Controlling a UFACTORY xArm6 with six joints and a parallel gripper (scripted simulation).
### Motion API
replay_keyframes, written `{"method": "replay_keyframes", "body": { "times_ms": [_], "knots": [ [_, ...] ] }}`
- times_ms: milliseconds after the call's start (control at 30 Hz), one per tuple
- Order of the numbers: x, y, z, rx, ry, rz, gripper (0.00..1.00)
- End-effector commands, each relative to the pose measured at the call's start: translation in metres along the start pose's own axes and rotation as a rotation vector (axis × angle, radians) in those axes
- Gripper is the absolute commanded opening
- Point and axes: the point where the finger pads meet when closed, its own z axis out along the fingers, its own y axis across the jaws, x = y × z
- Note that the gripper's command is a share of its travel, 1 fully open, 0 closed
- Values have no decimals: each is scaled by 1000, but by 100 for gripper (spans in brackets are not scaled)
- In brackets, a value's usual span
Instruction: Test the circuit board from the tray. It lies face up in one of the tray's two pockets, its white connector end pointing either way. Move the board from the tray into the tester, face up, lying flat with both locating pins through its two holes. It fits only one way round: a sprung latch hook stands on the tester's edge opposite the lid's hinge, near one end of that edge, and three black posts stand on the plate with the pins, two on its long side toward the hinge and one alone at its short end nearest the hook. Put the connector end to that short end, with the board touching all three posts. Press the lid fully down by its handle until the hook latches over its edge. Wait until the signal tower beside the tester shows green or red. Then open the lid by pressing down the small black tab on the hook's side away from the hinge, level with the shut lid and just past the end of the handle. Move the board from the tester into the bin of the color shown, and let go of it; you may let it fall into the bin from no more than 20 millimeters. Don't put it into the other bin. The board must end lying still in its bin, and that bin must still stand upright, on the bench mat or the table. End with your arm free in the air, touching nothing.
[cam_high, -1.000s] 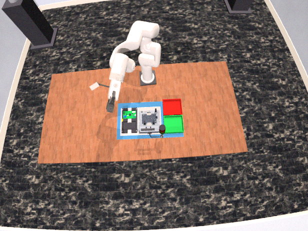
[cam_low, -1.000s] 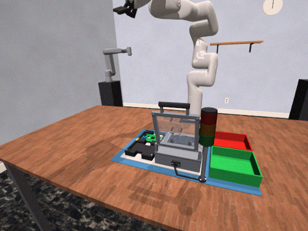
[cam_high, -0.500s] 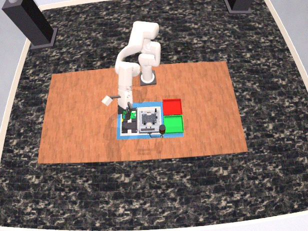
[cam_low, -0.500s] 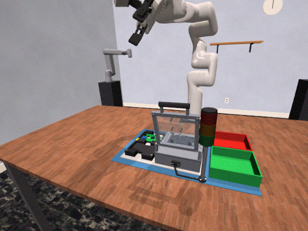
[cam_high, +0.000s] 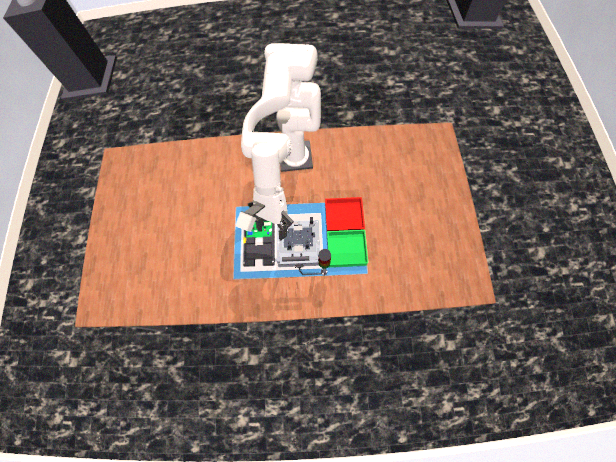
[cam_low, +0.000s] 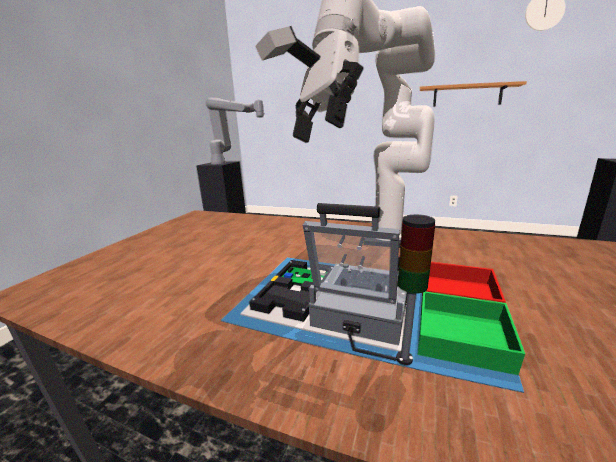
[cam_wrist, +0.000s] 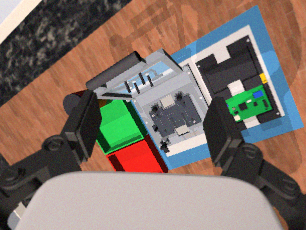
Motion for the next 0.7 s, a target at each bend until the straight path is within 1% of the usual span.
{"method": "replay_keyframes", "body": {
  "times_ms": [0,233,300,333,433,667],
  "knots": [
    [-34,1,14,-33,-100,-127,100],
    [-85,8,31,-72,-250,-313,100],
    [-85,8,31,-72,-250,-313,100],
    [-106,12,36,-83,-313,-389,100],
    [-123,16,39,-91,-368,-454,100],
    [-171,29,44,-104,-524,-628,100]
  ]
}}
